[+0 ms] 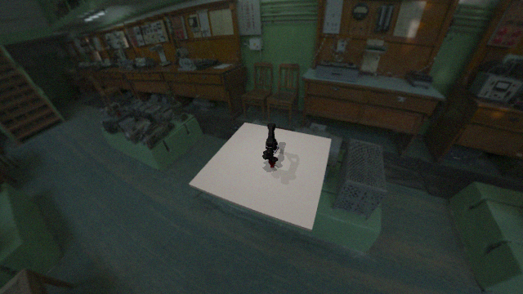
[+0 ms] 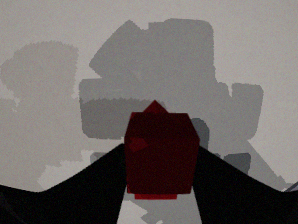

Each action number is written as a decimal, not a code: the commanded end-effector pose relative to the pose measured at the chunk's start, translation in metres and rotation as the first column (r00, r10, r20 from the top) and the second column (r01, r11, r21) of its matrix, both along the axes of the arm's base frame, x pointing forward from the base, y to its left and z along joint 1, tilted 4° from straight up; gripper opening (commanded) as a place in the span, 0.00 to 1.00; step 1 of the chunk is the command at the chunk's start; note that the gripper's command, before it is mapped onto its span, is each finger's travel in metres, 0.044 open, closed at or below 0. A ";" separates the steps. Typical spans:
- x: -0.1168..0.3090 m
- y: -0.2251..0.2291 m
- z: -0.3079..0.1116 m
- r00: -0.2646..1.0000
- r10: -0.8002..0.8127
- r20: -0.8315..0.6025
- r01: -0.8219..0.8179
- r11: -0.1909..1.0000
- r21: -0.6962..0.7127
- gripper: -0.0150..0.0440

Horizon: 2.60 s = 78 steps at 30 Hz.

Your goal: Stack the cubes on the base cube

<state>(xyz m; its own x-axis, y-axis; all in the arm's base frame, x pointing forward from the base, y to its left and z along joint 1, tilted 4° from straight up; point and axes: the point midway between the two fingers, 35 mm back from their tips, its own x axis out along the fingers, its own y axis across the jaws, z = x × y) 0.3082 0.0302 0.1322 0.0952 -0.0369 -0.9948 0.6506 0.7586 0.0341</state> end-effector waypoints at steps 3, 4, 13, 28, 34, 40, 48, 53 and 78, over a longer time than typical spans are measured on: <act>0.000 -0.001 -0.003 1.000 0.006 0.001 -0.006 1.000 -0.007 0.43; 0.000 -0.001 -0.003 1.000 0.006 0.001 -0.006 1.000 -0.007 0.43; 0.001 -0.001 -0.007 1.000 0.003 0.000 -0.003 1.000 -0.005 0.43; 0.005 -0.002 -0.032 1.000 -0.019 -0.003 0.019 1.000 0.011 0.43; 0.005 -0.002 -0.032 1.000 -0.019 -0.003 0.019 1.000 0.011 0.43; 0.005 -0.002 -0.034 1.000 -0.019 -0.003 0.019 1.000 0.011 0.43; 0.005 -0.002 -0.034 1.000 -0.019 -0.003 0.019 1.000 0.011 0.43; 0.005 -0.002 -0.034 1.000 -0.019 -0.003 0.019 1.000 0.011 0.43; 0.003 -0.002 -0.012 1.000 -0.016 -0.003 0.016 1.000 0.007 0.60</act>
